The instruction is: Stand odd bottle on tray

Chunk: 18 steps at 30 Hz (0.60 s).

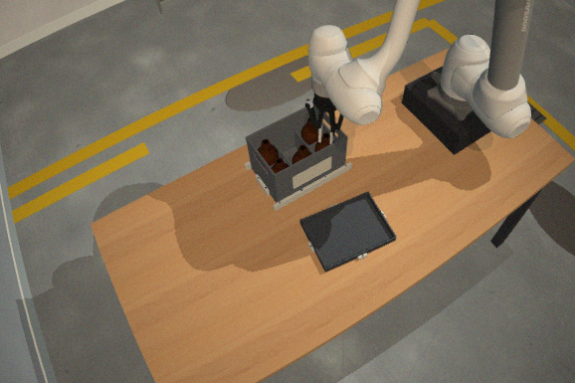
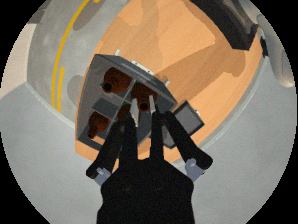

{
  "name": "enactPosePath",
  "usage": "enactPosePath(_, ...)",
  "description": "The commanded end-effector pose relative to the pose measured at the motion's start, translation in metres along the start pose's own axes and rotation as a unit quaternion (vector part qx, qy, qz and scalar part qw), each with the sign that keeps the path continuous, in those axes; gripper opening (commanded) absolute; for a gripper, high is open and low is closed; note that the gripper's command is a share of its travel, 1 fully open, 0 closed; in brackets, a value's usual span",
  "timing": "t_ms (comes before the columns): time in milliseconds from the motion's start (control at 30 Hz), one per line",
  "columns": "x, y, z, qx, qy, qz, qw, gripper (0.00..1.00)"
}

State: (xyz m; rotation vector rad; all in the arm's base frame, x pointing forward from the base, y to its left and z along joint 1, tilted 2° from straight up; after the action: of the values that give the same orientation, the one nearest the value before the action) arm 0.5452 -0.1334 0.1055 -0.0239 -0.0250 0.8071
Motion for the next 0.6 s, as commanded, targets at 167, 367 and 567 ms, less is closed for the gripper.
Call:
enactPosePath(167,0.0003,0.0021,-0.0026,0.001,0.002,-0.001,1.0,0.0)
enactPosePath(367,0.0003,0.0021,-0.0026,0.001,0.002,-0.001,1.0,0.38)
enactPosePath(567,0.0003,0.0021,-0.0026,0.001,0.002,-0.001,1.0,0.38)
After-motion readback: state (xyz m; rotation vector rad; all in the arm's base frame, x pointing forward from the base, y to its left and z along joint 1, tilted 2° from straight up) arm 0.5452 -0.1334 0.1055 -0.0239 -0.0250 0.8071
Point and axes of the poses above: the point where the finger pads meet when closed, its own z axis back along the fingers, its own y axis across the jaws, x = y × z, the point moved 2 cm from there along z, back along the fingers, and after that the axes turned 7 degrees about z, right-handed, at the moved point
